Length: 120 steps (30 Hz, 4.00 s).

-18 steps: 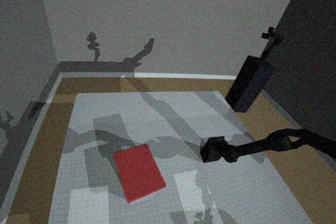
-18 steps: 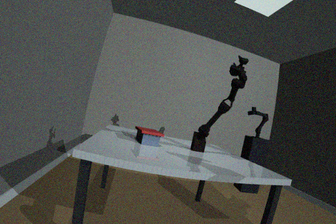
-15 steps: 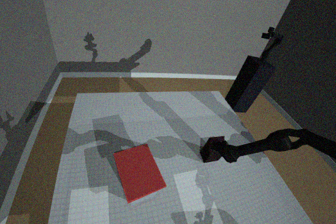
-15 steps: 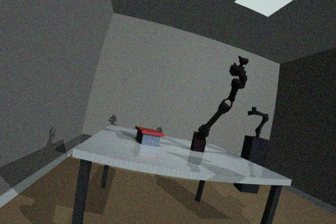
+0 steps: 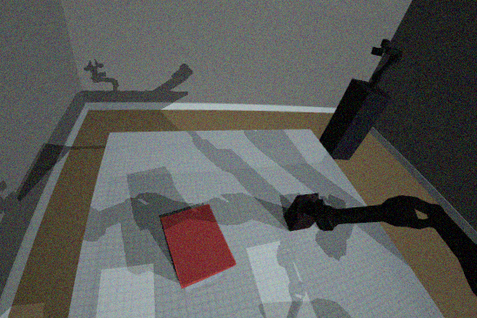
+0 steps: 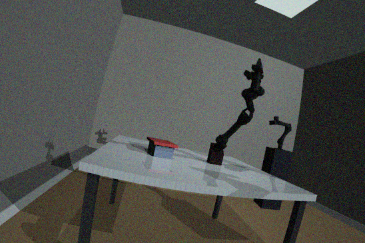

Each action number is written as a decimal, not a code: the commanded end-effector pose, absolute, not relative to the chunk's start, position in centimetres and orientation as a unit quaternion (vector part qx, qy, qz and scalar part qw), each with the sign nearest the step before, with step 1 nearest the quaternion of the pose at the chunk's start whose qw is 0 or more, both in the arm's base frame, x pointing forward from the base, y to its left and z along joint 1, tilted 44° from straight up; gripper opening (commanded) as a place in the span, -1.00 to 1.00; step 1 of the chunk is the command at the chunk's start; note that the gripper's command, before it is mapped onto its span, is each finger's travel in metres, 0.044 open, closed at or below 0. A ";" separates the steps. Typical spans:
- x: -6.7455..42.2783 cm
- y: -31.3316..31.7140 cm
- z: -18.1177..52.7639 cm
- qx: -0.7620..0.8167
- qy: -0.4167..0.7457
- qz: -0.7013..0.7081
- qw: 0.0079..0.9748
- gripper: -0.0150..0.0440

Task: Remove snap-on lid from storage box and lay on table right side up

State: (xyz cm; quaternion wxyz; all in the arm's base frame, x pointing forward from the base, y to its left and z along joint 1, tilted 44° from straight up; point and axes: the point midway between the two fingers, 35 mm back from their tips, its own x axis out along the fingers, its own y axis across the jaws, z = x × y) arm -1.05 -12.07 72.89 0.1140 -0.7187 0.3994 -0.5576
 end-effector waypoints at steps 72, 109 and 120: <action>30.9 -0.6 8.8 -0.810 -0.420 -0.014 -0.409 0.31; 31.7 4.5 4.1 -0.809 -0.421 -0.012 -0.410 0.31; 32.9 5.7 3.5 -0.809 -0.421 -0.012 -0.410 0.31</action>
